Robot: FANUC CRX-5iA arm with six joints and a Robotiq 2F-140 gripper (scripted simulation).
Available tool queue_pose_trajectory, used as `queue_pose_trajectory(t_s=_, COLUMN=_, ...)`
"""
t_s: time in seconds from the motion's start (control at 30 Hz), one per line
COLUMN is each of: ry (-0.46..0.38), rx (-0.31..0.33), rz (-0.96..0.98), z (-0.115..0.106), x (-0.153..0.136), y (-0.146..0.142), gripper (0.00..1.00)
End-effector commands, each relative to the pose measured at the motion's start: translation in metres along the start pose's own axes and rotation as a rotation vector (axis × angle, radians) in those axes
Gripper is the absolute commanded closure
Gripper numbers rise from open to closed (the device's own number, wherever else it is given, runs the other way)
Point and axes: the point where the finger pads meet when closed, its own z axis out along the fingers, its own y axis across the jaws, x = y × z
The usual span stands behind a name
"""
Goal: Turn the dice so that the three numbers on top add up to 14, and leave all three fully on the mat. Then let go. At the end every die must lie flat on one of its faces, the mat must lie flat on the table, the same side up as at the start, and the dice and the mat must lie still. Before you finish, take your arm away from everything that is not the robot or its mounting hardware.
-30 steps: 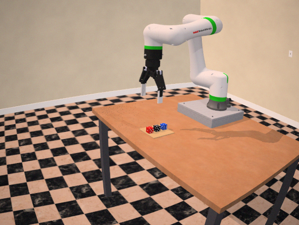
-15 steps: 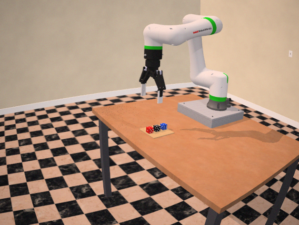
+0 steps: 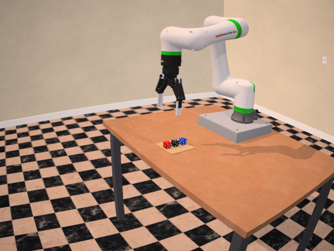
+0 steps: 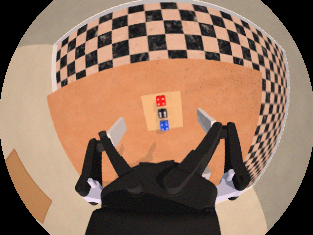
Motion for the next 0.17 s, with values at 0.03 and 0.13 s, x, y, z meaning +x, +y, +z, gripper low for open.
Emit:
queue_pose_trajectory(t_s=0.03, ry=0.000, rx=0.000, rz=0.000, z=-0.0002, x=0.0002, y=0.0000, gripper=0.00)
queue_pose_trajectory(t_s=0.13, ry=0.000, rx=0.000, rz=0.000, z=-0.0002, x=0.0002, y=0.0000, gripper=0.00)
